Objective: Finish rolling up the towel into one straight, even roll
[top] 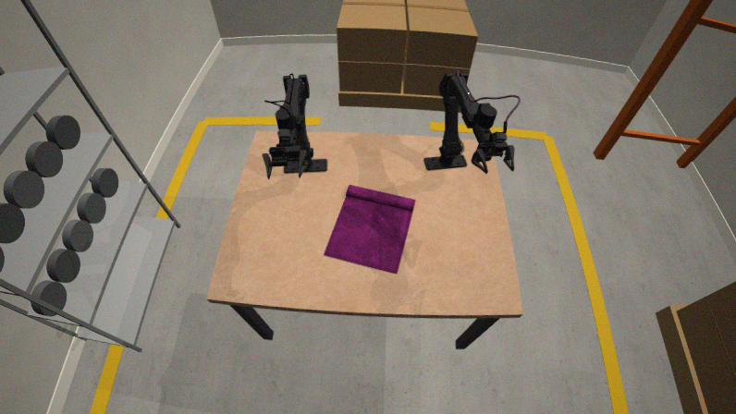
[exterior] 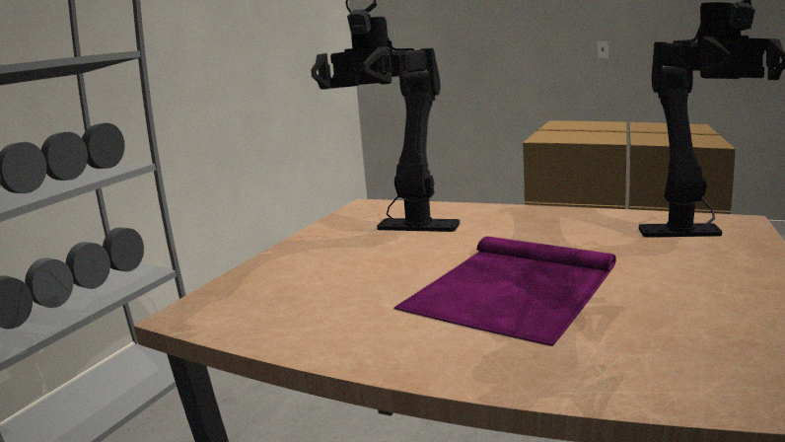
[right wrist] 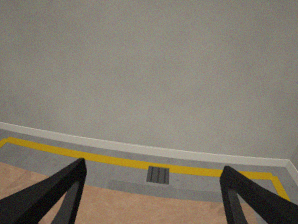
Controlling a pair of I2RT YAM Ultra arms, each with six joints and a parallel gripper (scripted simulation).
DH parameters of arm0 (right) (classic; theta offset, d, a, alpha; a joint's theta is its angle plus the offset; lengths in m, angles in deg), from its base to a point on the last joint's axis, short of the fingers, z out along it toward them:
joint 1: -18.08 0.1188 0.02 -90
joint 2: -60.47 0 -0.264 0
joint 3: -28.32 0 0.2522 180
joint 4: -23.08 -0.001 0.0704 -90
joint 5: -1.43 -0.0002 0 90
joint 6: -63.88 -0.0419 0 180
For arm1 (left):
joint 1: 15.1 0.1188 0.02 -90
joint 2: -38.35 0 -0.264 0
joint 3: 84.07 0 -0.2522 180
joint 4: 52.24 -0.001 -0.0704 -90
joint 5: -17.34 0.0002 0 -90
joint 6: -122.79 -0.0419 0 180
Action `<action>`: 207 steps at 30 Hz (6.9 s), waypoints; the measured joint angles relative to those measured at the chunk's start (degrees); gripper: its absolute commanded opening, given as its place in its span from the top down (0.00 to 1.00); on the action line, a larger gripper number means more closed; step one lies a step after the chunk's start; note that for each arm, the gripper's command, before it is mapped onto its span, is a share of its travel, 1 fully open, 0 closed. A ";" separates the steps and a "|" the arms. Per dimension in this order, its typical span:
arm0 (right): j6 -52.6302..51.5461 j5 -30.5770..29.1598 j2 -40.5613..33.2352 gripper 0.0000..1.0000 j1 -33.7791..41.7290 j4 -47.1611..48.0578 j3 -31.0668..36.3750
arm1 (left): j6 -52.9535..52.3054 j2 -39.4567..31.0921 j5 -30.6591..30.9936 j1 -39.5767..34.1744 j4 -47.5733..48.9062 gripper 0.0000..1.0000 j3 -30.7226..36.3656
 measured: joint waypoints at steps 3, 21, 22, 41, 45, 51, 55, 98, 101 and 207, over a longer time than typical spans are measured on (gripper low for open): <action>0.00 0.02 0.00 0.00 0.00 0.00 0.00 | 0.00 0.00 0.00 0.00 0.00 0.00 0.00; 0.00 0.02 0.00 0.00 0.00 0.02 0.04 | -0.02 -0.04 0.17 0.00 0.02 0.00 0.22; 0.07 0.04 -0.02 0.00 0.00 0.04 0.17 | -0.11 -0.02 0.42 0.00 0.04 0.00 0.55; 9.92 6.29 -10.51 0.01 5.62 -4.31 14.69 | -14.03 -7.34 20.92 1.46 0.37 0.01 16.79; 13.68 7.54 -13.73 0.01 9.27 -7.02 18.82 | -20.35 -8.15 27.82 1.46 -0.04 0.01 20.65; 18.97 8.13 -17.07 0.01 16.37 -11.78 23.98 | -31.10 -8.13 36.48 -0.07 -2.99 0.01 24.65; 21.35 7.19 -18.12 0.01 21.27 -13.92 25.94 | -38.82 -8.07 40.37 -1.97 -5.97 0.01 24.81; 24.46 -4.83 -3.34 0.02 56.46 -13.88 34.88 | -81.94 25.07 37.13 -29.94 -21.49 0.02 19.21; 24.46 -4.85 -3.34 0.02 56.46 -13.86 34.88 | -81.99 25.62 37.11 -29.94 -20.33 0.02 19.78; 23.30 -5.95 -3.34 0.02 56.46 -13.35 34.88 | -81.53 47.36 39.12 -30.38 -41.16 0.81 -2.03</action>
